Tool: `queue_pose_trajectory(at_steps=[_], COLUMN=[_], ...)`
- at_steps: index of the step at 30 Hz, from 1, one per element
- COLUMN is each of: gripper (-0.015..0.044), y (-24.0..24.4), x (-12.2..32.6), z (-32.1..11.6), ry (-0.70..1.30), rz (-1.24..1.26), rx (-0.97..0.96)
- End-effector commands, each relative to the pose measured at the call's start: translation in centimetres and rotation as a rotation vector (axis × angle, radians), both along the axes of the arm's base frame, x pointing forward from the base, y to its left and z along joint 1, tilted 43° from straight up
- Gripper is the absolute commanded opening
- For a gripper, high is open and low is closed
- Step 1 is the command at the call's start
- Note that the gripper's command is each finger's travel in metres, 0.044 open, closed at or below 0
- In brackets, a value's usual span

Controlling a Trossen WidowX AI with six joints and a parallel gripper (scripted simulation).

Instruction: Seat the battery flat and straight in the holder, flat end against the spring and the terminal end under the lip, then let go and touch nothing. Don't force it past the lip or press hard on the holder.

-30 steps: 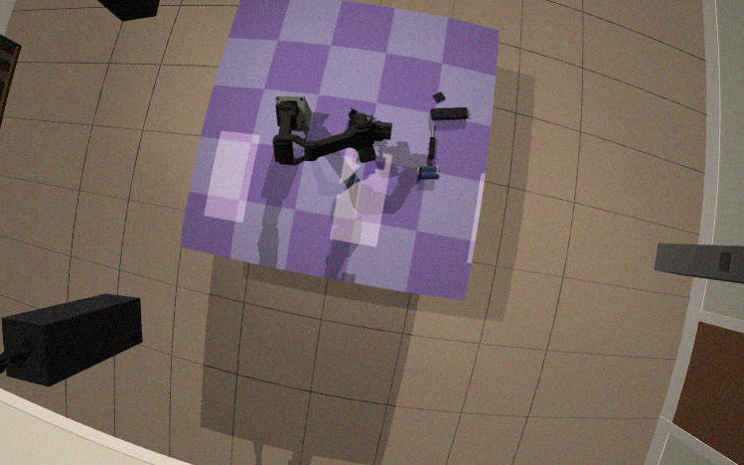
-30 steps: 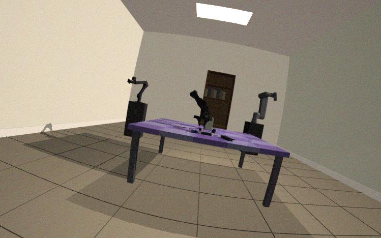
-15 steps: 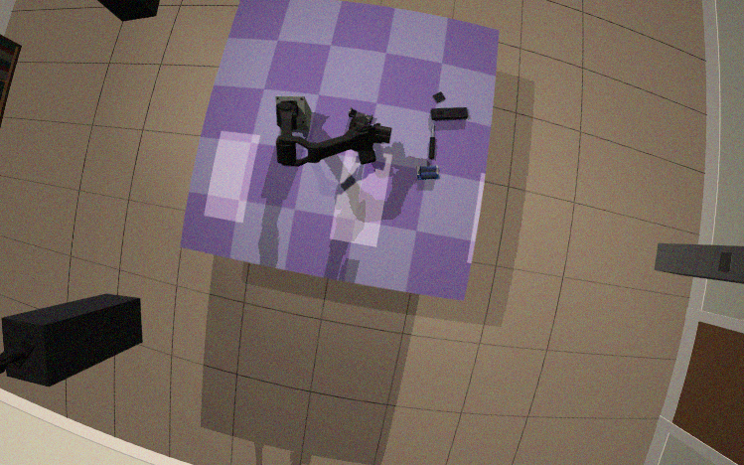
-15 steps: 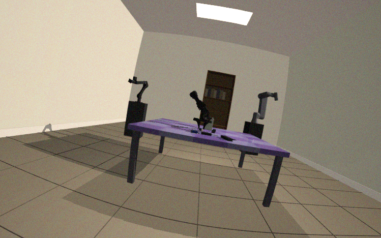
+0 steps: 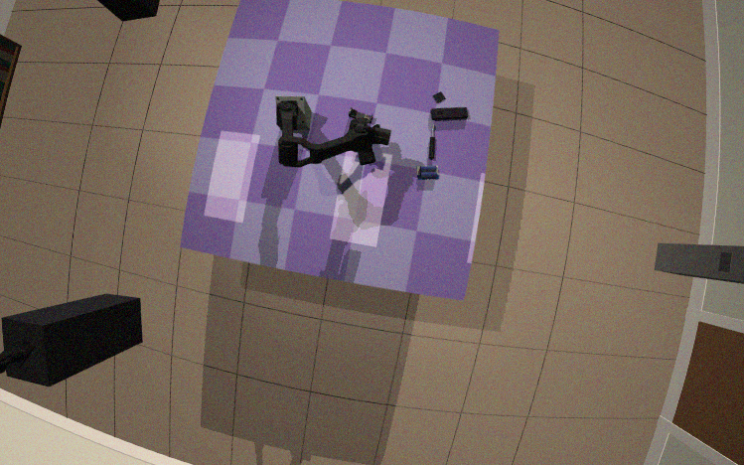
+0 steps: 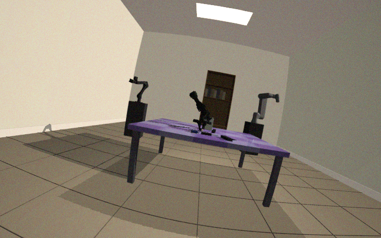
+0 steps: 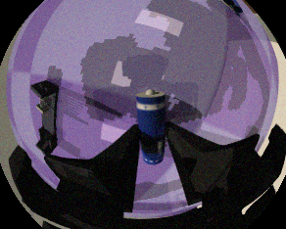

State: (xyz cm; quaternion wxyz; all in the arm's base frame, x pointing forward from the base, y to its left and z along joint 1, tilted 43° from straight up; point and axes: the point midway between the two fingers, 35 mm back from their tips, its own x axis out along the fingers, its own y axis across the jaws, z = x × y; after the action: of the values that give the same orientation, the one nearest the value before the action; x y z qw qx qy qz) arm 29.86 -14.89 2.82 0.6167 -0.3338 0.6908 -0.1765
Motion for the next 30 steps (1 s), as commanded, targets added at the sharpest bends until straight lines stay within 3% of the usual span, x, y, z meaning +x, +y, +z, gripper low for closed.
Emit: queue_pose_trajectory(at_steps=[1,20,30], gripper=[0.0075,0.0071,0.0071], y=[0.0,3.5,6.4], x=[0.0,0.1,0.3], z=[-0.1,3.5,1.7], ry=[0.003,0.01,0.4], rz=[0.003,0.01,0.444], rx=[0.002,0.005,0.027])
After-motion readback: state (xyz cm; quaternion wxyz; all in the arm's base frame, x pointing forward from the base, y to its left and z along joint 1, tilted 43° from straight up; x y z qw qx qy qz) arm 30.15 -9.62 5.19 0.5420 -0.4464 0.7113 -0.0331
